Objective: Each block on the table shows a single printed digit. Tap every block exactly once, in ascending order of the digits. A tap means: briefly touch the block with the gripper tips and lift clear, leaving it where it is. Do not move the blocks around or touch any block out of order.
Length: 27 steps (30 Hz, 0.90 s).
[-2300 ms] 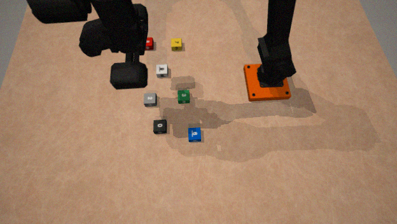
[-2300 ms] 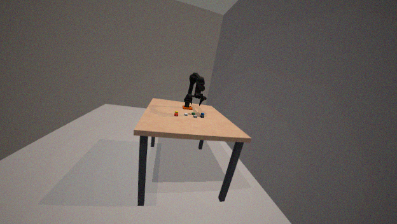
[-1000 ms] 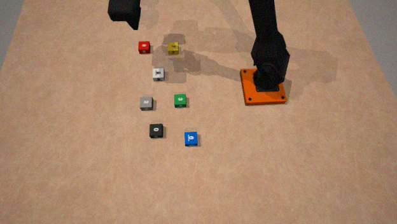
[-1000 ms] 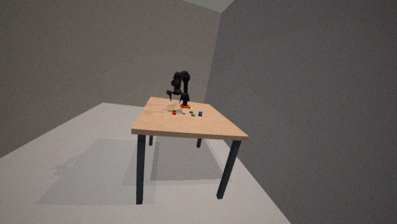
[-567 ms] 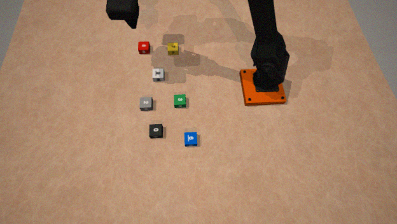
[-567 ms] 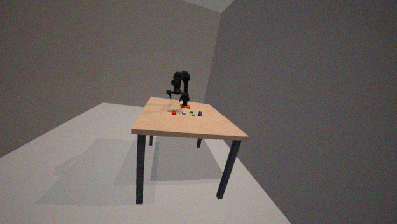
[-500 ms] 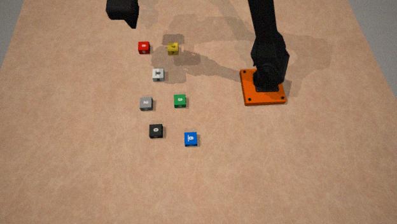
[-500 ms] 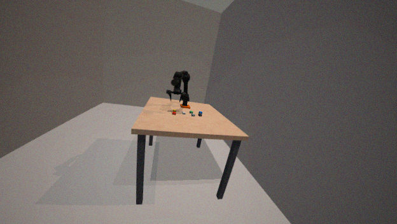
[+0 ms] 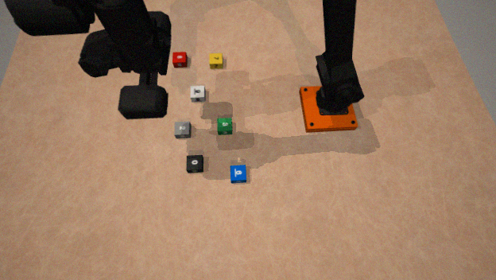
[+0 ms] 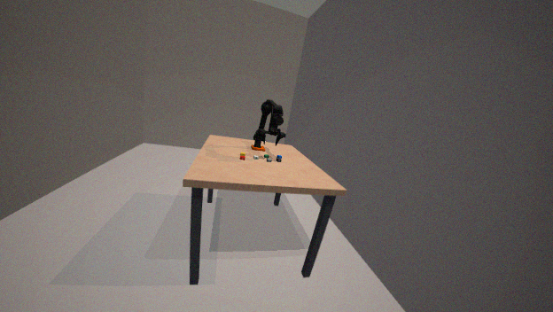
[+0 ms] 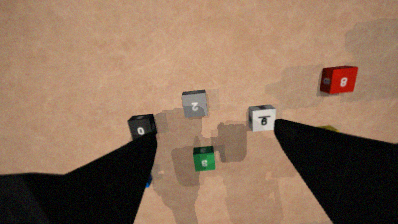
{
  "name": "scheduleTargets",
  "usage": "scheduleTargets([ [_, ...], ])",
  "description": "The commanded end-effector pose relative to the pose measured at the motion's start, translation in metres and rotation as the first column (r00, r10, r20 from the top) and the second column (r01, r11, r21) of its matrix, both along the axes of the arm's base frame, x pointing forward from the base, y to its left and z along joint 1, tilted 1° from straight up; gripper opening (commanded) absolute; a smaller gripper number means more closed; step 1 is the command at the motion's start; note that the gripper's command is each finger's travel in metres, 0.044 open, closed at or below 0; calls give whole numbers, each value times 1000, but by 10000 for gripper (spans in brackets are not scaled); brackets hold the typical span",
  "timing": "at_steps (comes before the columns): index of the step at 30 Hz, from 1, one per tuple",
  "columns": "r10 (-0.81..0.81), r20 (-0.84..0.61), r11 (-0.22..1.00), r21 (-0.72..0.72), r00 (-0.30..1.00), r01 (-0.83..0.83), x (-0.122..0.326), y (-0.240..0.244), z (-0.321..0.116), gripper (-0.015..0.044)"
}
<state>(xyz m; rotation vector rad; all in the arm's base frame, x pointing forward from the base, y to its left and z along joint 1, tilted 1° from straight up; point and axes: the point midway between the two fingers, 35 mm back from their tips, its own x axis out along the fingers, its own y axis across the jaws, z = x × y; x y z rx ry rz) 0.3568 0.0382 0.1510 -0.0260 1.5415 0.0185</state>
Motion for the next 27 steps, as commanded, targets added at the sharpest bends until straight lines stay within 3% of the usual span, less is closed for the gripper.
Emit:
scheduleTargets([
  [1,-4,-5,1000,10,1000,4,-28,65,-2,400],
  [8,-4,-7,1000,13,1000,4,-43,91,-3,400],
  [16,-4,-7,1000,13,1000,4,-41,92,-81,190],
  [22,-4,-7,1000,13,1000,4,-41,91,-84,32],
  [27,-4,-7,1000,13,1000,4,-41,91,-84,20],
])
